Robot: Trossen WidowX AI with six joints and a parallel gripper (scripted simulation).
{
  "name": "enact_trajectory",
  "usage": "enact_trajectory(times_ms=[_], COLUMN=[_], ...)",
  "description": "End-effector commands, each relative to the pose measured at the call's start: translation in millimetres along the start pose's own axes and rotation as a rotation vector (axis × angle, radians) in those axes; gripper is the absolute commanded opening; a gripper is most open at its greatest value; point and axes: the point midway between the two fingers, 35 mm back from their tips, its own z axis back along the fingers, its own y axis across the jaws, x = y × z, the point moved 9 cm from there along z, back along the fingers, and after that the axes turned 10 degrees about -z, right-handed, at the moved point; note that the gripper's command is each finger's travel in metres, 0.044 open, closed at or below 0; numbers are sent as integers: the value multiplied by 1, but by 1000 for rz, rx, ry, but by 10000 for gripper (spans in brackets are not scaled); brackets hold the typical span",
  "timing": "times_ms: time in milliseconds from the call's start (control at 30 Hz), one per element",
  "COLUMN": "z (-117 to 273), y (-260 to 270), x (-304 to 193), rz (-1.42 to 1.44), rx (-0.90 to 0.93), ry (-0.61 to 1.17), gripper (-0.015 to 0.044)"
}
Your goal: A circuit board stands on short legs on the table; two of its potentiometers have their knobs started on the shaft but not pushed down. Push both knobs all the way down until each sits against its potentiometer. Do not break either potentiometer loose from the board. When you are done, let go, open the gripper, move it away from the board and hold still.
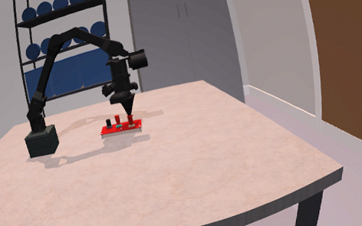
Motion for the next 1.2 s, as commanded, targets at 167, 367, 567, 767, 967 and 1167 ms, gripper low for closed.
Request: enact_trajectory(times_ms=[167, 367, 567, 767, 967, 1167], z=[-23, -14, -4, 6, 15, 24], y=[-1, -2, -2, -2, -2, -2], x=[-3, -4, -4, -4, -4, -4], rz=[3, 3, 3, 3, 3, 3], rx=[12, 12, 12, 12, 12, 12], ry=[-16, -16, -16, -16, -16, -16], gripper=[0, 0, 0, 0, 0, 0])
